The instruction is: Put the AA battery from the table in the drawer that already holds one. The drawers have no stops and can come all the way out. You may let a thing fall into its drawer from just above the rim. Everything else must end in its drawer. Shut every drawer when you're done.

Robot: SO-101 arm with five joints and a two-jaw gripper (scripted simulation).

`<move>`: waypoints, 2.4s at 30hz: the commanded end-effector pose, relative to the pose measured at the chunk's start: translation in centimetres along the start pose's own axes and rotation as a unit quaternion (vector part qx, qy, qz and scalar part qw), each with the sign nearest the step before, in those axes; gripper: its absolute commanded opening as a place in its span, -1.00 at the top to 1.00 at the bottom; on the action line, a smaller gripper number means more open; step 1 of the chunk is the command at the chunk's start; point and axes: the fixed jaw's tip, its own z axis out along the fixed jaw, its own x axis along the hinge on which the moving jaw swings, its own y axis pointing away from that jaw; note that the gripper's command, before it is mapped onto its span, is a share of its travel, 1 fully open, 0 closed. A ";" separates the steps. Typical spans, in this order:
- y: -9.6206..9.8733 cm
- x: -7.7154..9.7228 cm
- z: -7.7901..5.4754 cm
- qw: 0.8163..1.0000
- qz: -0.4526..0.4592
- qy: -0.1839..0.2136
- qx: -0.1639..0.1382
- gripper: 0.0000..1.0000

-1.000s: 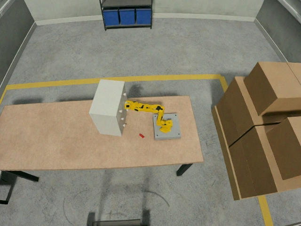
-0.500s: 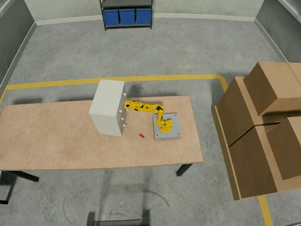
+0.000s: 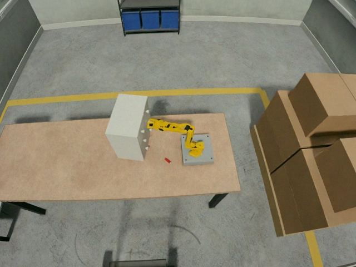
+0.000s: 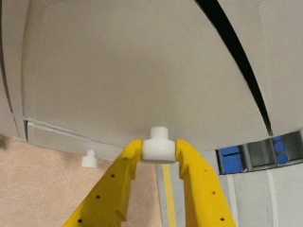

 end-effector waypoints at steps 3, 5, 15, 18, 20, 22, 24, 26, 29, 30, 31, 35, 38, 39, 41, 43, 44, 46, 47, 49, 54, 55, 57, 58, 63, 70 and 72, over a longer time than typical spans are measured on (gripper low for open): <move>0.9 0.1 0.1 1.000 -0.005 0.002 -0.016 1.00; 0.9 0.1 0.1 1.000 -0.005 0.002 -0.016 1.00; 0.5 0.3 -0.4 1.000 -0.004 0.007 -0.012 1.00; 0.4 0.4 -0.6 1.000 -0.003 0.009 -0.010 1.00; 0.3 0.5 -0.8 1.000 -0.003 0.011 -0.010 1.00; 0.2 0.5 -0.9 1.000 -0.003 0.012 -0.009 1.00; 0.2 0.5 -0.9 1.000 -0.003 0.012 -0.009 1.00; 0.1 0.6 -1.0 1.000 -0.002 0.013 -0.008 1.00; 0.1 0.6 -1.0 1.000 -0.002 0.013 -0.008 1.00; 0.1 0.6 -1.0 1.000 -0.002 0.013 -0.008 1.00; 0.1 0.6 -1.0 1.000 -0.002 0.013 -0.008 1.00; 0.1 0.6 -1.0 1.000 -0.002 0.013 -0.008 1.00; 0.1 0.6 -1.0 1.000 -0.002 0.013 -0.008 1.00; 0.1 0.6 -1.0 1.000 -0.002 0.013 -0.008 1.00; 0.1 0.6 -1.0 1.000 -0.002 0.013 -0.008 1.00; 0.1 0.7 -1.1 1.000 -0.002 0.014 -0.007 1.00; 0.1 0.7 -1.2 1.000 -0.002 0.014 -0.007 1.00; 0.1 0.7 -1.3 1.000 -0.002 0.015 -0.007 1.00; 0.1 0.8 -1.3 1.000 -0.002 0.015 -0.007 1.00; 0.1 0.8 -1.4 1.000 -0.001 0.015 -0.006 1.00; 0.1 0.9 -1.7 1.000 -0.001 0.016 -0.005 1.00; 0.1 1.0 -1.7 1.000 -0.001 0.017 -0.005 1.00; 0.1 1.0 -1.8 1.000 -0.001 0.017 -0.005 1.00; 0.1 1.0 -1.8 1.000 -0.001 0.017 -0.005 1.00; 0.1 1.0 -1.9 1.000 0.000 0.017 -0.004 1.00; 0.1 1.0 -1.9 1.000 0.000 0.017 -0.004 1.00; 0.1 1.0 -1.9 1.000 0.000 0.017 -0.004 1.00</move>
